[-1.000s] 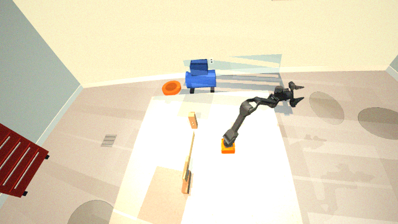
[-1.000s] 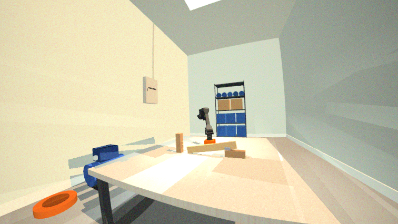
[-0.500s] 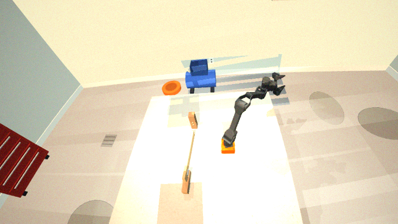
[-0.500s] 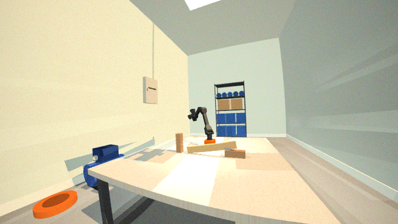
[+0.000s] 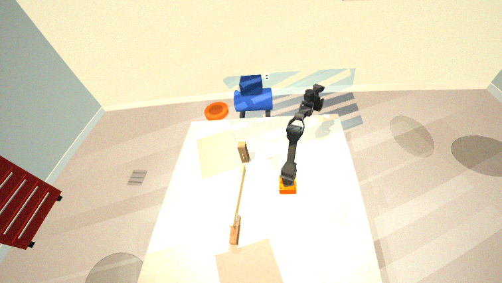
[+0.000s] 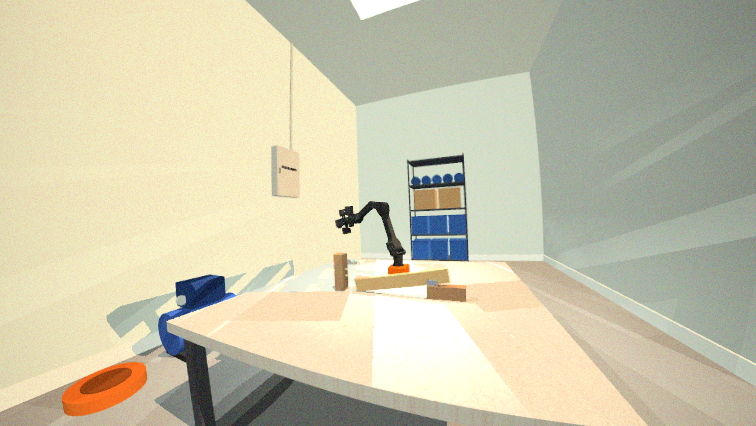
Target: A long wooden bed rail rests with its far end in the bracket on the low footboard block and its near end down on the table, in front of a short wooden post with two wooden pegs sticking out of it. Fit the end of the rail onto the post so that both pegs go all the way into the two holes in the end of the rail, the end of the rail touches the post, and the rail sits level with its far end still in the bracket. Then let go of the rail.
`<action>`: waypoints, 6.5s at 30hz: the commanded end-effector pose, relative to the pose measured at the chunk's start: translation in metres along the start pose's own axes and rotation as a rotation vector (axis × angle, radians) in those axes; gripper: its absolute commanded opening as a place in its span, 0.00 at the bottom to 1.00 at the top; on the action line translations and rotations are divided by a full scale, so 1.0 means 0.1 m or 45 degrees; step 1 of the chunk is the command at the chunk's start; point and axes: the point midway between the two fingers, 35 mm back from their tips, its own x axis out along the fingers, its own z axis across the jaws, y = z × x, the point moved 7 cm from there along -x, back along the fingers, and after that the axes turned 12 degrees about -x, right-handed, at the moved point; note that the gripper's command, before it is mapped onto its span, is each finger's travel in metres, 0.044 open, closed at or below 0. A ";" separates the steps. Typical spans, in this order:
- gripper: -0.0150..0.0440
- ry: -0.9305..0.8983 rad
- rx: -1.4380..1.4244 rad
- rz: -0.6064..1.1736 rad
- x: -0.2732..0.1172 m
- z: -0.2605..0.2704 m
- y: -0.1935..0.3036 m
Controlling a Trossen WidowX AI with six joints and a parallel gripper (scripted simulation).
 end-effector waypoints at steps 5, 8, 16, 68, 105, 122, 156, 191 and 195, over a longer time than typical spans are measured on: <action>1.00 -0.050 0.073 -0.354 -0.51 -0.18 -0.90; 1.00 -0.073 0.092 -0.473 -0.74 -0.23 -1.18; 1.00 -0.153 0.125 -0.779 -1.43 -0.34 -1.81; 1.00 -0.445 -1.524 -2.207 -5.97 0.90 -1.92; 1.00 -0.375 -2.087 -2.280 -6.13 1.55 -1.77; 1.00 -0.375 -2.088 -2.280 -6.11 1.81 -1.85; 0.25 -0.376 -2.088 -2.280 -6.11 1.89 -1.87; 0.25 -0.375 -2.088 -2.280 -6.12 1.74 -1.84; 0.25 -0.375 -2.088 -2.280 -6.12 1.72 -1.83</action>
